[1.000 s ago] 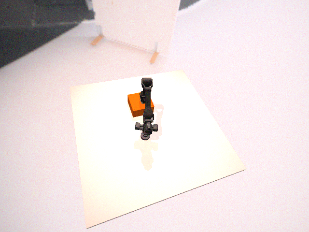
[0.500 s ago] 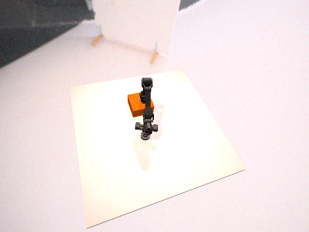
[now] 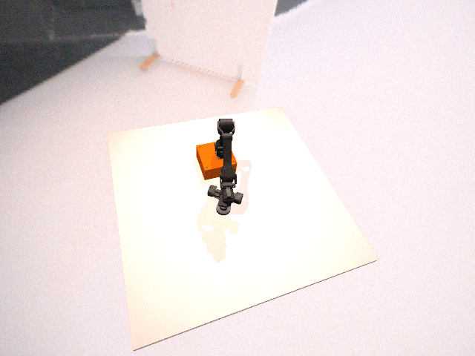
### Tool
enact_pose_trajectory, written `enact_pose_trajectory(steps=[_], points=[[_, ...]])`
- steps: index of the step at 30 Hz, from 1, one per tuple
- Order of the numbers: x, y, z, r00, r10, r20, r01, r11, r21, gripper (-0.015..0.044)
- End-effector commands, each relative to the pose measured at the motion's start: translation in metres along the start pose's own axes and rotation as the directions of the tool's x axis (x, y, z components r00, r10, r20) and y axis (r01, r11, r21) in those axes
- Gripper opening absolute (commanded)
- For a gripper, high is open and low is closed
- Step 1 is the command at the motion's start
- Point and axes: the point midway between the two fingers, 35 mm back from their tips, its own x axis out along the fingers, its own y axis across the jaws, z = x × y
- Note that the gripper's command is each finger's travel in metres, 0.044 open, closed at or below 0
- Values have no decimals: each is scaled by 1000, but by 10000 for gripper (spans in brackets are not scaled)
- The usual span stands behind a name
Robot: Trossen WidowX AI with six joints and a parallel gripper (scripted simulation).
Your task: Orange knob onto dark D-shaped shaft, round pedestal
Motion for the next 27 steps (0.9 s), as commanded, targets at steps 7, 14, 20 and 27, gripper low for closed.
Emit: enact_pose_trajectory(steps=[7, 14, 20, 27], points=[[0, 1, 2, 1000, 1, 5, -1, 1000, 8, 0], [-4, 1, 4, 1000, 1, 5, -1, 1000, 17, 0], [-5, 2, 6, 1000, 1, 5, -2, 979, 205, 0], [-3, 2, 5, 1000, 1, 5, -2, 976, 216, 0]])
